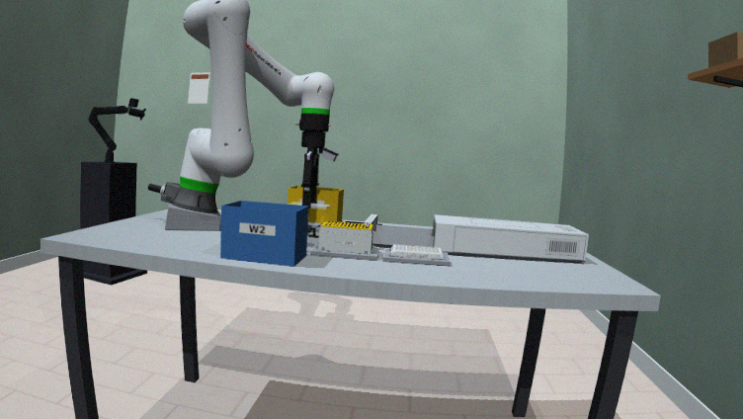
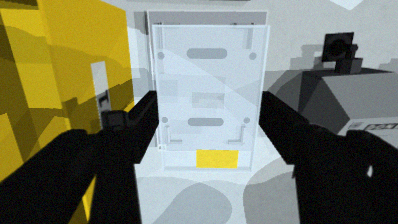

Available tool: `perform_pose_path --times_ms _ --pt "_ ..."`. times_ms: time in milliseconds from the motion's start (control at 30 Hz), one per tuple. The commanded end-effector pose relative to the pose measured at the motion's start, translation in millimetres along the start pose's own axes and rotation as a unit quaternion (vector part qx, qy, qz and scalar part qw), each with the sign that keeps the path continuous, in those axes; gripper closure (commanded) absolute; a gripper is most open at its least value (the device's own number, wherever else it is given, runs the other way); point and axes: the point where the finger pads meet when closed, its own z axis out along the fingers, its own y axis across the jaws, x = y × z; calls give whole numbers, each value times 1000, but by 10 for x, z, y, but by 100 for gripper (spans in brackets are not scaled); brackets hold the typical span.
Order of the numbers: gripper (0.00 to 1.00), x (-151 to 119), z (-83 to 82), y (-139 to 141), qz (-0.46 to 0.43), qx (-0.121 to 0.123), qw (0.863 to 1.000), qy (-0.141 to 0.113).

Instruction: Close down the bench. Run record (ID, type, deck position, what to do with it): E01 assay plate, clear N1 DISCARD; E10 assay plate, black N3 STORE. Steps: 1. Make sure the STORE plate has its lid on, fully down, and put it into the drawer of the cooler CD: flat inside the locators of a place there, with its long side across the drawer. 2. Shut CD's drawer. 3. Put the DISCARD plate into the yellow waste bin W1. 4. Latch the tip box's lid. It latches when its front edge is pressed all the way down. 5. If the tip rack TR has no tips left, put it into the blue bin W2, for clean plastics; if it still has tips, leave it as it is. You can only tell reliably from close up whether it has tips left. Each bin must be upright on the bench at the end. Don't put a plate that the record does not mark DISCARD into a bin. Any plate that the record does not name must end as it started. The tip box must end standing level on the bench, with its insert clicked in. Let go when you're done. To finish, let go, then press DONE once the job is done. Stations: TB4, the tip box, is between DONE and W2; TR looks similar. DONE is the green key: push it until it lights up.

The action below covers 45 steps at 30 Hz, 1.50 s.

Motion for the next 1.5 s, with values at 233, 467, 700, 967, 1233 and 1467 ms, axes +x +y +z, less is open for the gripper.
perform_pose_path --times_ms 233,467,700,967,1233,1467 --pt "90 5 -114 -2 0 0 1000 1" --pt "90 5 -208 -2 0 0 1000 1" --pt "90 5 -274 -2 0 0 1000 1" --pt "90 5 -381 -2 0 0 1000 1" --pt "90 5 -475 -2 0 0 1000 1" --pt "90 4 -555 -2 0 0 1000 1"
